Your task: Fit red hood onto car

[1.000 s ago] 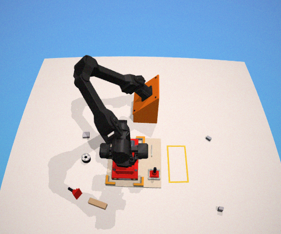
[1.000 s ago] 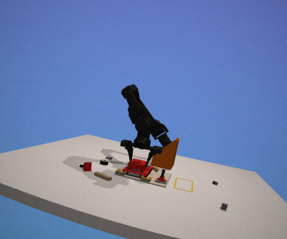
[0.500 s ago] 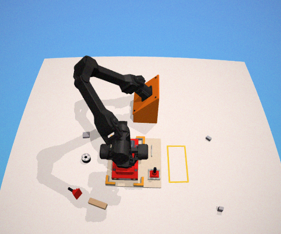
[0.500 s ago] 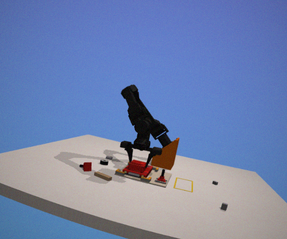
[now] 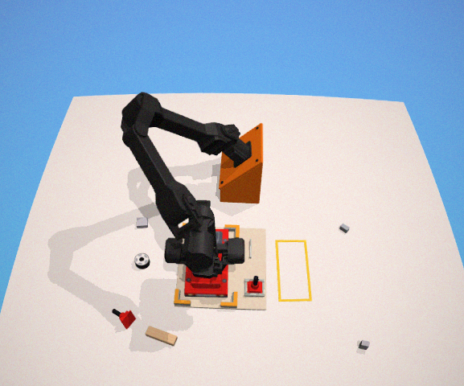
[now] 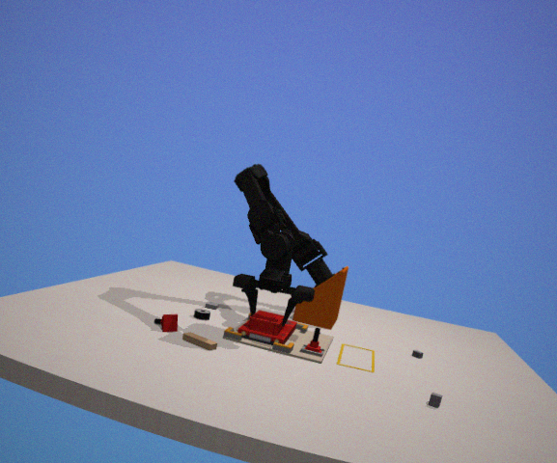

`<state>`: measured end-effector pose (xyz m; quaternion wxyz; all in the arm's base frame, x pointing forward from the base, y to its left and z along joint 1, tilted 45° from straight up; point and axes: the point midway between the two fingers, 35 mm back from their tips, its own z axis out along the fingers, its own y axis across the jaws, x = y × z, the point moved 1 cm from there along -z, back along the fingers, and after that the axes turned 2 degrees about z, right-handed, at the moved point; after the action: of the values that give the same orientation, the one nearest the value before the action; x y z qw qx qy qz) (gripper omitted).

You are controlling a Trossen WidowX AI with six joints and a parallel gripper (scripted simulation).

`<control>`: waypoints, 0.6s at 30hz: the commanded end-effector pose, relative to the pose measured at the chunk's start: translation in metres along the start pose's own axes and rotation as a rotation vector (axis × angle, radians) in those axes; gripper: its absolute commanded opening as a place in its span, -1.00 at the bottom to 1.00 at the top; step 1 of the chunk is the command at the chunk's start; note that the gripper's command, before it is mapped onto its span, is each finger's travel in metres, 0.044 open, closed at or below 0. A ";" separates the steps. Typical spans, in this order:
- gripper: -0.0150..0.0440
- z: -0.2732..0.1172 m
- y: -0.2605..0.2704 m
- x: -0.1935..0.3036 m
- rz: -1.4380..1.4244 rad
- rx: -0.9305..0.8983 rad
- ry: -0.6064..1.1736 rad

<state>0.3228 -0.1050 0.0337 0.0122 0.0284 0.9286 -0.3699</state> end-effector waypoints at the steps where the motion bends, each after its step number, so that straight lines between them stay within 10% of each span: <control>1: -0.05 0.000 0.000 0.000 0.000 0.000 0.000; 13: 1.00 0.000 0.000 0.000 0.000 0.000 0.000; 18: 1.00 -0.012 0.001 -0.002 0.000 0.002 0.007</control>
<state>0.3218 -0.1034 0.0358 0.0072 0.0297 0.9285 -0.3700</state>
